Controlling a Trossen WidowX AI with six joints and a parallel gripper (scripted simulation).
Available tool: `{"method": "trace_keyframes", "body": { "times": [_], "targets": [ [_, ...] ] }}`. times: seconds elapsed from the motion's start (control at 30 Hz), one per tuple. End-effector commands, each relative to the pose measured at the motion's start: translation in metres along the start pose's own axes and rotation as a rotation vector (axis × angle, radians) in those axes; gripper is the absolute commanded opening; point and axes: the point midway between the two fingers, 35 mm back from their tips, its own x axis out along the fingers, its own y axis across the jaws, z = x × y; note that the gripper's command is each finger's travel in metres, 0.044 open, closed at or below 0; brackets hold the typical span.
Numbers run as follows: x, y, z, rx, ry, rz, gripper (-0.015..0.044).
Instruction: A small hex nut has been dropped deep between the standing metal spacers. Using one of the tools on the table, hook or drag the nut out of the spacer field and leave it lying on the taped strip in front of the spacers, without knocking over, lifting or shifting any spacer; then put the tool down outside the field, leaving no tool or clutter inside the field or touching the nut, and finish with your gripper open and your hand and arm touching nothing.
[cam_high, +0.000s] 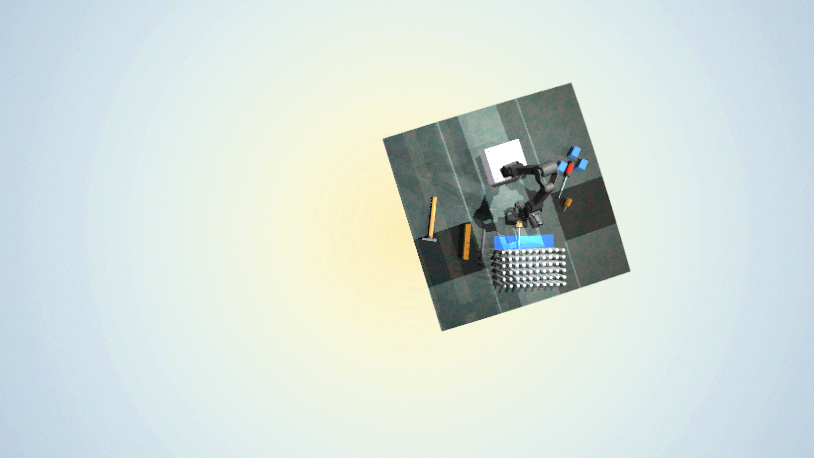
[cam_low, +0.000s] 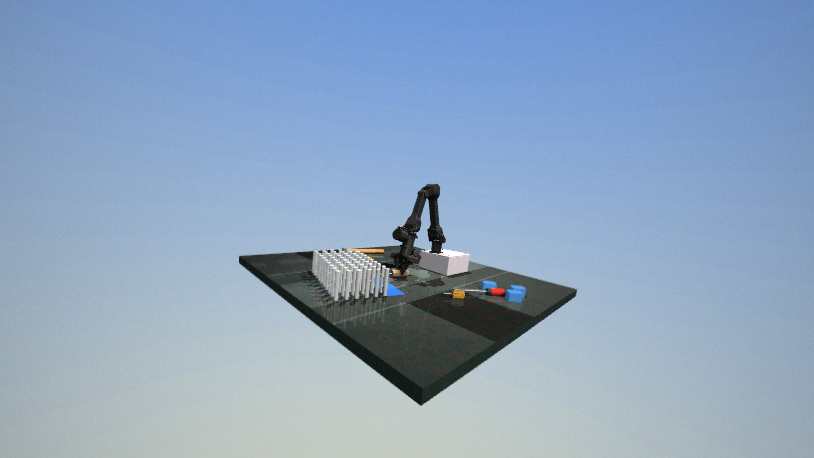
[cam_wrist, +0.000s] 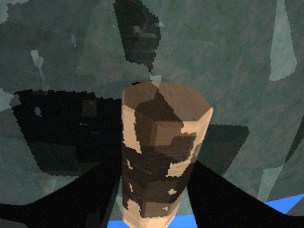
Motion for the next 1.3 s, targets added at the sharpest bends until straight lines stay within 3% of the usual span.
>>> {"method": "trace_keyframes", "body": {
  "times": [0.0,1.27],
  "targets": [
    [-0.002,0.001,0.003,0.003,0.002,0.002,0.0],
    [-0.008,0.0,0.027,0.003,-0.001,0.002,0.0]
  ]
}}
